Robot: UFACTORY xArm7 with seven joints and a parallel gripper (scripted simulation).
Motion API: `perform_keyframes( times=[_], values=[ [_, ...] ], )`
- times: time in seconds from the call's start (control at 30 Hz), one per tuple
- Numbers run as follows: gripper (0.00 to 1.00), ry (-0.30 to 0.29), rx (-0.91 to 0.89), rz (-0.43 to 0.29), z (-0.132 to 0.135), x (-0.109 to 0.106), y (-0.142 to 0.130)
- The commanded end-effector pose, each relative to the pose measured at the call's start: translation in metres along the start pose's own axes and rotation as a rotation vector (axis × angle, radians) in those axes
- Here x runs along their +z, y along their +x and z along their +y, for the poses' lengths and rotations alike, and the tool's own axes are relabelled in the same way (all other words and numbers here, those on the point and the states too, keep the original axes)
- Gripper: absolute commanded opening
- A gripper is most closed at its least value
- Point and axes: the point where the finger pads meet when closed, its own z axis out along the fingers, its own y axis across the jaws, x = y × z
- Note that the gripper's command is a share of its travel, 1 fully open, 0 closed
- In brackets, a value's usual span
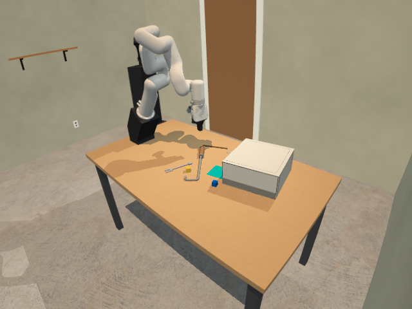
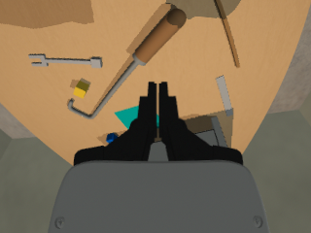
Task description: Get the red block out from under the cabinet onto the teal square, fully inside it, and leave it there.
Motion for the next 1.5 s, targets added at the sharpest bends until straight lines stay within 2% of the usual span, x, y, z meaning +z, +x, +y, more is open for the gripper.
perform_keyframes(
  times=[0.0, 0.27, 0.97, 1.0, 1.47],
  values=[
    [0.00, 0.001, 0.279, -0.006, 0.0007, -0.0007, -0.0015],
    [0.00, 0.002, 0.713, -0.010, 0.0000, -0.0001, -0.0016],
    [0.00, 0.002, 0.713, -0.010, 0.0000, -0.0001, -0.0016],
    [0.57, 0.002, 0.713, -0.010, 0.0000, -0.0001, -0.0016],
    [0.57, 0.002, 0.713, -0.010, 0.0000, -0.0001, -0.0016]
  ],
)
